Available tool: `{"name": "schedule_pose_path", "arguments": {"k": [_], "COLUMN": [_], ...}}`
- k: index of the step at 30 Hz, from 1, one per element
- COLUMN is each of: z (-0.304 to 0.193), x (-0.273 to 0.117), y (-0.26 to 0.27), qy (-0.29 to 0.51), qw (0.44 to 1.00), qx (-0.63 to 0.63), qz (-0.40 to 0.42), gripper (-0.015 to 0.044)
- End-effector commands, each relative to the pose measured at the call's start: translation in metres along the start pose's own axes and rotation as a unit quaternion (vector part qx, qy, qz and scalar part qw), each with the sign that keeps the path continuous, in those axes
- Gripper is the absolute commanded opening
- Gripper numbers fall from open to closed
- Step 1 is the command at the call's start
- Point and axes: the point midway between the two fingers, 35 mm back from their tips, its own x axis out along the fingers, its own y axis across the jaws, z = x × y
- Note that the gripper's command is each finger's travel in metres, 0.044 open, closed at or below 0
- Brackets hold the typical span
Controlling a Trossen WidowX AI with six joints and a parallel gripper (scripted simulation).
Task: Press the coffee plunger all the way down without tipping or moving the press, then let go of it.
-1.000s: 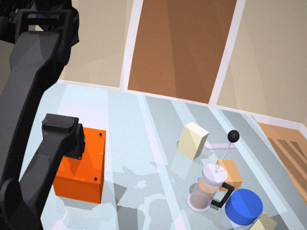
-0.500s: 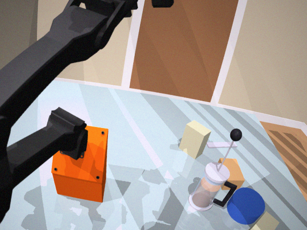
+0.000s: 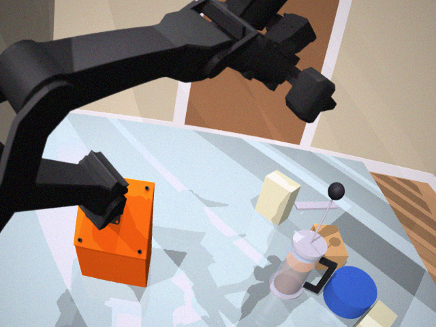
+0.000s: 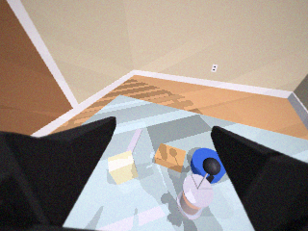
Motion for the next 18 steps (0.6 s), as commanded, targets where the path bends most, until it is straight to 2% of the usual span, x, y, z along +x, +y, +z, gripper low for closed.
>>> {"name": "schedule_pose_path", "arguments": {"k": [1,3,5,14,18], "z": [-0.018,-0.029,-0.034,-0.090,-0.091], "x": [0.018,0.024,0.024,0.041,0.041], "y": [-0.042,-0.064,-0.071,-0.076,-0.077], "qy": [0.056,0.085,0.095,0.094,0.094], "qw": [0.991,0.979,0.974,0.974,0.974], "qx": [0.022,0.030,0.033,0.032,0.032], "qz": [-0.119,-0.181,-0.203,-0.204,-0.204], "gripper": [0.0440,0.0440,0.0440,0.0440,0.0440]}}
